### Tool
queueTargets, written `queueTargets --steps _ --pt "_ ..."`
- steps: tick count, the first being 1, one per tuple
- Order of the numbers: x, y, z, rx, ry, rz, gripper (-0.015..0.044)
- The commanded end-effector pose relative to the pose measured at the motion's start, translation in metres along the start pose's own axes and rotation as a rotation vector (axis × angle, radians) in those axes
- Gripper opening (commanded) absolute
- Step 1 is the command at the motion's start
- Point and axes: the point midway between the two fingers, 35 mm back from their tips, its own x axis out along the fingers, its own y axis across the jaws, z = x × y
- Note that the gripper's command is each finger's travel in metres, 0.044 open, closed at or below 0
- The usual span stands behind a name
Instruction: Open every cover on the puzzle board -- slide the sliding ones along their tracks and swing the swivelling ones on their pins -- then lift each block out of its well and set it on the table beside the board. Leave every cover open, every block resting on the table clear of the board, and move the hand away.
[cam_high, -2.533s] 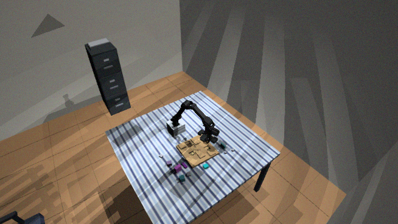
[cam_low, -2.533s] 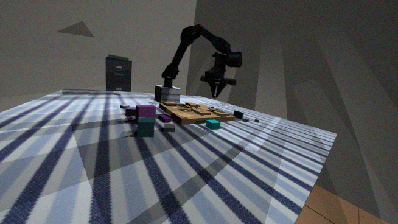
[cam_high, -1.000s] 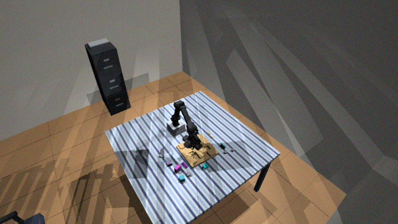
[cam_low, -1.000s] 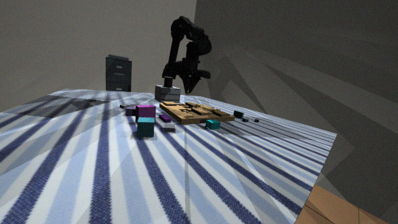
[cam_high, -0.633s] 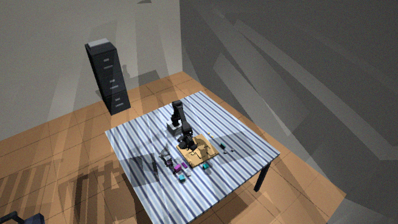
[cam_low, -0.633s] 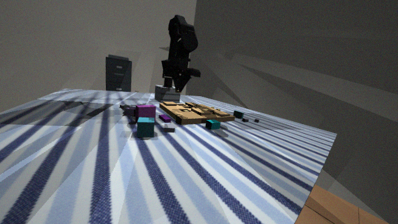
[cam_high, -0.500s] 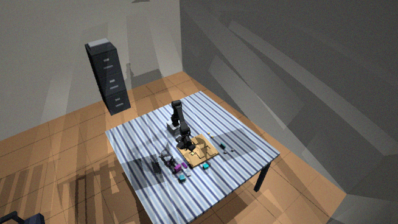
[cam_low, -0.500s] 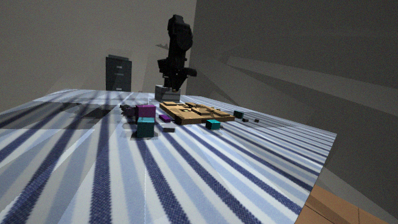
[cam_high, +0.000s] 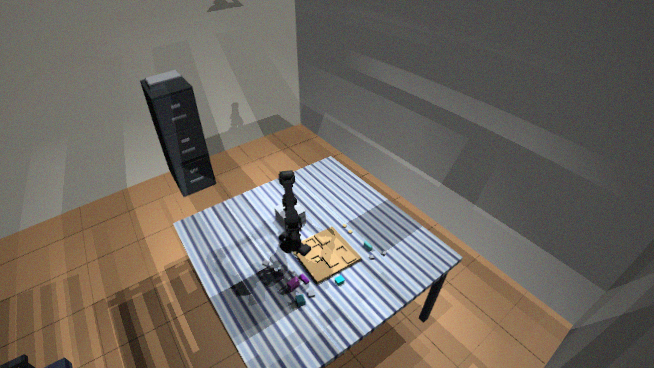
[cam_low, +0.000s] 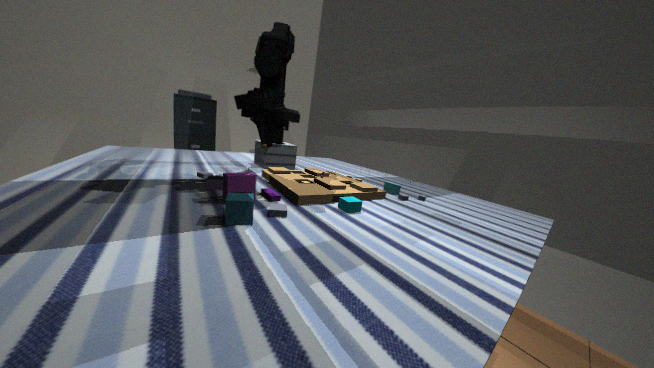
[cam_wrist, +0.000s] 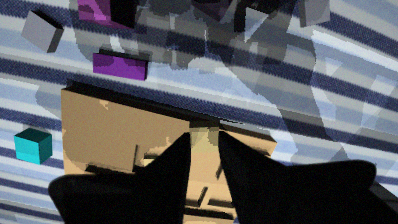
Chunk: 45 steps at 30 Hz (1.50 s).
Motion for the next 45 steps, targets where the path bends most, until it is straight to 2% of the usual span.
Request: queueTargets --steps 1,13,45 --pt "-0.001 -0.014 0.010 -0.004 -0.001 0.005 0.0080" --pt "0.000 -0.051 0.031 -0.004 -0.004 0.003 0.0080" --pt "0.049 -0.049 0.035 -0.004 -0.004 0.003 0.0080"
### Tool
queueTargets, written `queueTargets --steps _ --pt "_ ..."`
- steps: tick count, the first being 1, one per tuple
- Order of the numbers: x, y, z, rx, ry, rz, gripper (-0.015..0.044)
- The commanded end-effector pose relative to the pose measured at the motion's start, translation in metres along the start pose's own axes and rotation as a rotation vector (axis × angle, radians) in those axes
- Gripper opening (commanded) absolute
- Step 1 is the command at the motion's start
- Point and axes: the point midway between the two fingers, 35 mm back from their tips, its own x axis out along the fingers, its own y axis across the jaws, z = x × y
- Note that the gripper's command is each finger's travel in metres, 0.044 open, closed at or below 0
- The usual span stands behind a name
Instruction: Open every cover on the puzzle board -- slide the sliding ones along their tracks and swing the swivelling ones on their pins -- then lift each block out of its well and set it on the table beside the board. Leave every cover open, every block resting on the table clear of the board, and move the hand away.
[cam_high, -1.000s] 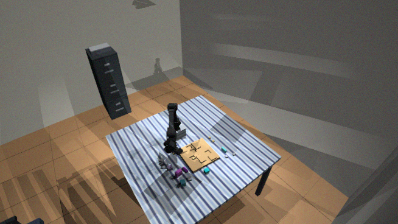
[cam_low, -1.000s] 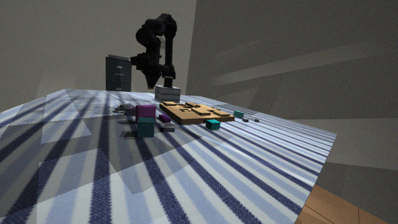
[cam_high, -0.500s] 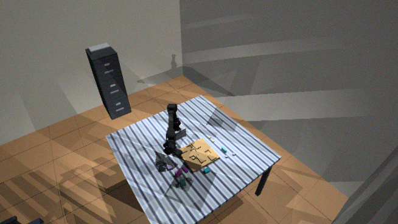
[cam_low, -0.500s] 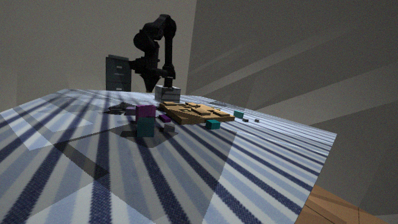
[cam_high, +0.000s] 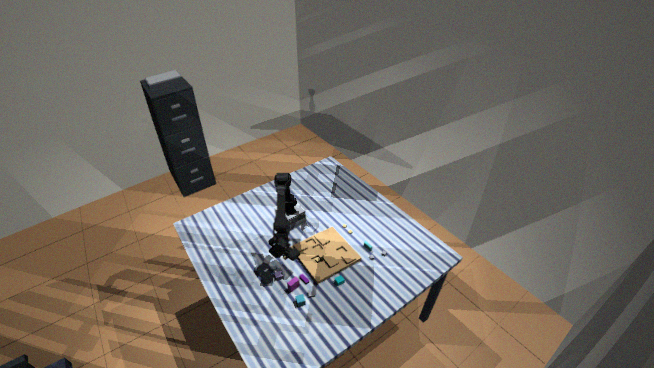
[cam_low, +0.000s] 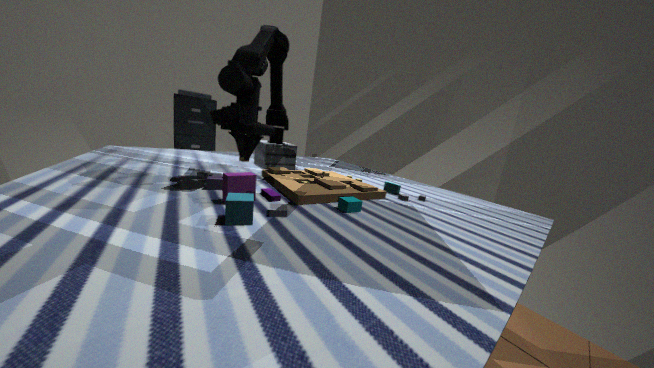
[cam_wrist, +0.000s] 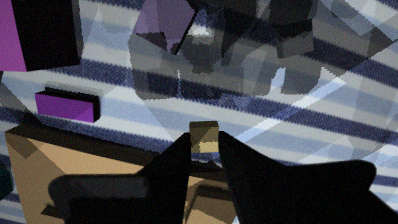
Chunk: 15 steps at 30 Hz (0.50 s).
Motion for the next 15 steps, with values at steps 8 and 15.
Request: queueTargets --steps 8,15 --pt "0.019 0.000 0.000 -0.004 0.002 0.004 0.0080" --pt "0.030 0.000 -0.001 -0.004 0.002 0.004 0.0080"
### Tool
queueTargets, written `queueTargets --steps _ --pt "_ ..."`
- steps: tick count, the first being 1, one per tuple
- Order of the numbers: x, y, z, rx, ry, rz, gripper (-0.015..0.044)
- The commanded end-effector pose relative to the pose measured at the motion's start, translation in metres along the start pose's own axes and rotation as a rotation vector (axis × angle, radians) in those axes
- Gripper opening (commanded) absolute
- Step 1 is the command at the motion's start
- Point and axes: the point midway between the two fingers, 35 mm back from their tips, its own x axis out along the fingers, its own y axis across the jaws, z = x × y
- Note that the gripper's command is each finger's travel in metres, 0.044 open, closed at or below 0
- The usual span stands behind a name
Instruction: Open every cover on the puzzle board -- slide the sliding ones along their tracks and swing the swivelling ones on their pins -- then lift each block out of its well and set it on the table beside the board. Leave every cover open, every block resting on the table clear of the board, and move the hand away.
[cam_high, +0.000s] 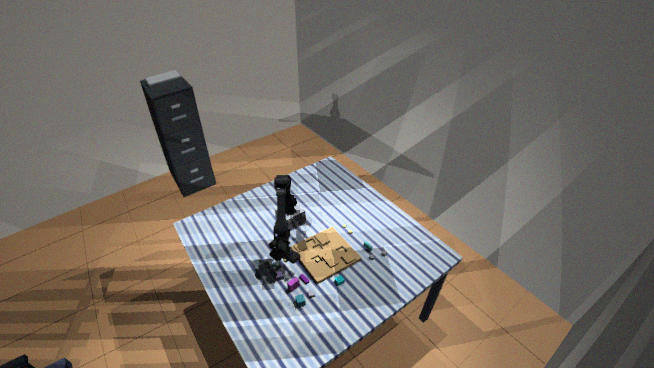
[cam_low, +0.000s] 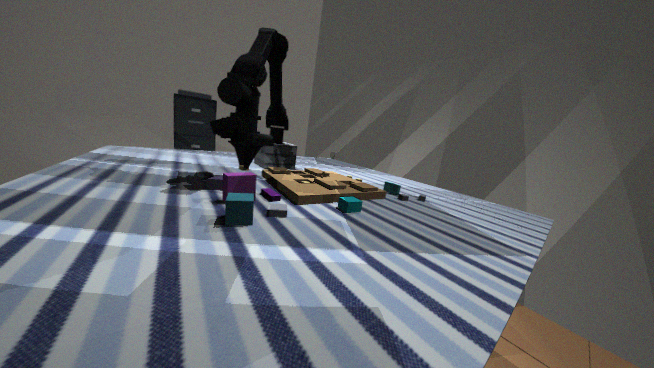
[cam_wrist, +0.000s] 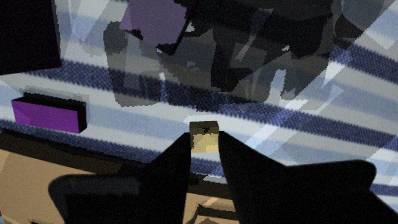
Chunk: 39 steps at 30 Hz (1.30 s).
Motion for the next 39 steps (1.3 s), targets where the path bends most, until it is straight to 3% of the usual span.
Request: queueTargets --steps 1,23,36,39 --pt "0.007 0.000 -0.001 -0.004 0.002 0.004 0.0080" --pt "0.040 -0.003 -0.004 -0.004 0.002 0.003 0.0080" --pt "0.036 -0.003 -0.004 0.000 0.002 -0.001 0.0421" --pt "0.029 -0.002 -0.003 0.000 0.002 0.000 0.0440"
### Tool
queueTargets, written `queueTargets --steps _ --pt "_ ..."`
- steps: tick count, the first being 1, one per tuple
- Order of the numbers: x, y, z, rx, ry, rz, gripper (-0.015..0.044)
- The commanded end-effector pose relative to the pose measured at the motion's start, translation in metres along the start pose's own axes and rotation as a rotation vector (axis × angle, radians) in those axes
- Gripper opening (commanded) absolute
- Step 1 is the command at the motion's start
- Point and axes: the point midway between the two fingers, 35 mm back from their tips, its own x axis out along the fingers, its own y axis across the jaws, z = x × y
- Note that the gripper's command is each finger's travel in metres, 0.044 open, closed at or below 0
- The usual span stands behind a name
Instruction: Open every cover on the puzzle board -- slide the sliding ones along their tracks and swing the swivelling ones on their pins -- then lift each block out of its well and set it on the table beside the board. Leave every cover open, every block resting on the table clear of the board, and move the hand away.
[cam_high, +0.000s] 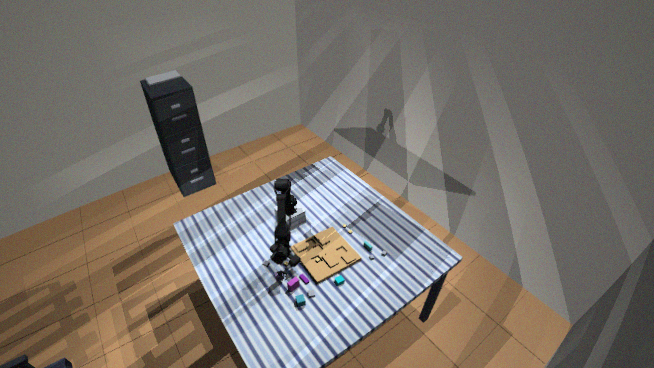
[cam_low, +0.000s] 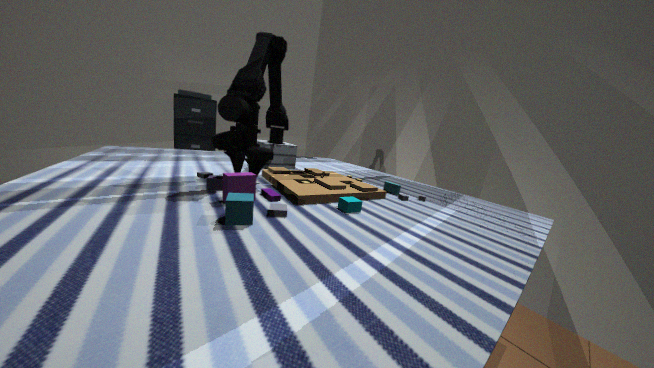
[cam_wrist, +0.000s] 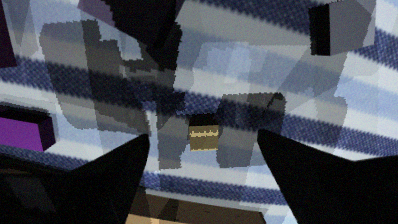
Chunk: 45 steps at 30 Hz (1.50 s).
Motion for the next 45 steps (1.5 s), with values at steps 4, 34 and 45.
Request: queueTargets --steps 4,34,45 --pt "-0.019 0.002 0.002 -0.001 -0.004 0.004 0.0440" --pt "-0.075 0.039 -0.027 0.014 0.000 0.009 0.0177" --pt "-0.075 0.084 -0.072 0.038 0.003 0.013 0.0000"
